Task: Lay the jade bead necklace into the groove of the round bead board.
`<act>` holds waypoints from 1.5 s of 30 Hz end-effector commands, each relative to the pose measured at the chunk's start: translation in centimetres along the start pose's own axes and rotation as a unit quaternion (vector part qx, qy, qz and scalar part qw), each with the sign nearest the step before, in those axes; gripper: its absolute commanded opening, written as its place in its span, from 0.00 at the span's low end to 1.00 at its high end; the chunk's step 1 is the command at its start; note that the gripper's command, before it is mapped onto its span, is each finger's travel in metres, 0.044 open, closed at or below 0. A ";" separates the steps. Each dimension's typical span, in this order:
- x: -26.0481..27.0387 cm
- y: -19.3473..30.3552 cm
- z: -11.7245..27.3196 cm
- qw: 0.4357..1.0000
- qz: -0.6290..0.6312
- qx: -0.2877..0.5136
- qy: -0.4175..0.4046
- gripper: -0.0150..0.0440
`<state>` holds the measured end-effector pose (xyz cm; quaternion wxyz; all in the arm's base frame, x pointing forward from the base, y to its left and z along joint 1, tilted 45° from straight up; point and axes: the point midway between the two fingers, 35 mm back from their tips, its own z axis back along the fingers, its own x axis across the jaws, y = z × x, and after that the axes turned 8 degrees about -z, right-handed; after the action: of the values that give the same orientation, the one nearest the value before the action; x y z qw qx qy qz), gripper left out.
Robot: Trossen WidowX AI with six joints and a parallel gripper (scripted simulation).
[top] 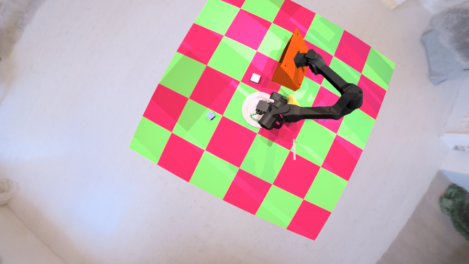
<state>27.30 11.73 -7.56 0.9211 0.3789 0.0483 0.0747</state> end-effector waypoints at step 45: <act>-1.5 1.2 -0.2 1.000 -0.004 0.003 0.002 0.25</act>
<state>25.91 12.21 -6.62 0.9212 0.3792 0.0486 0.0729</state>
